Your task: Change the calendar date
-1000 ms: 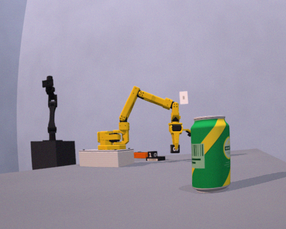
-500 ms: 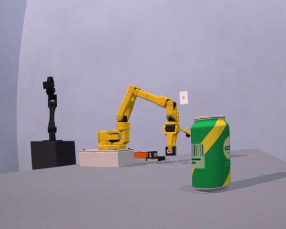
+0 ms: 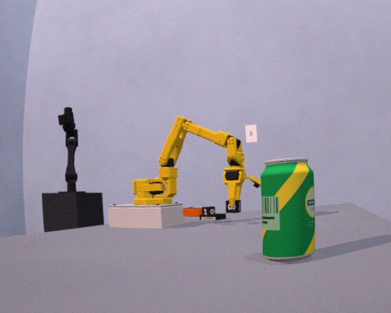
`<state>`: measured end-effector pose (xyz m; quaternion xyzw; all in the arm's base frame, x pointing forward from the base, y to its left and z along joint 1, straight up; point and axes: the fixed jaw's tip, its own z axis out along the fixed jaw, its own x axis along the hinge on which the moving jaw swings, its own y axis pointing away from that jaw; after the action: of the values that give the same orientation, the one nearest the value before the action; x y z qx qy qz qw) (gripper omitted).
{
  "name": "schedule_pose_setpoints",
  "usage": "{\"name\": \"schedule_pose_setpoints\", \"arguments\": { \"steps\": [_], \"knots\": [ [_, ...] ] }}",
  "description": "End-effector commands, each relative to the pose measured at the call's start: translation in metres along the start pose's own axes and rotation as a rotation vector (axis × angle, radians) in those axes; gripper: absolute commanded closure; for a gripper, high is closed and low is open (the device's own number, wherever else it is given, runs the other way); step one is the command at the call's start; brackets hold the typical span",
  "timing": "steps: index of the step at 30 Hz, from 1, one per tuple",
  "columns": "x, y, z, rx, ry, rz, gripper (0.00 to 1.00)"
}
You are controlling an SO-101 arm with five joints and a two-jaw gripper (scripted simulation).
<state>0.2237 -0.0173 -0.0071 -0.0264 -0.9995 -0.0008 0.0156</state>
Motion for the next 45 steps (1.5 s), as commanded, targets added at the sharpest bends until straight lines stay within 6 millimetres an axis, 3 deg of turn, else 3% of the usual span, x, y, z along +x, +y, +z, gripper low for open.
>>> {"name": "schedule_pose_setpoints", "arguments": {
  "steps": [1, 45],
  "knots": [
    [-0.001, -0.0021, -0.0018, -0.001, -0.016, 0.02, 1.0],
    [-0.0032, -0.0068, 0.0025, 0.001, -0.048, 0.06, 1.0]
  ]
}}
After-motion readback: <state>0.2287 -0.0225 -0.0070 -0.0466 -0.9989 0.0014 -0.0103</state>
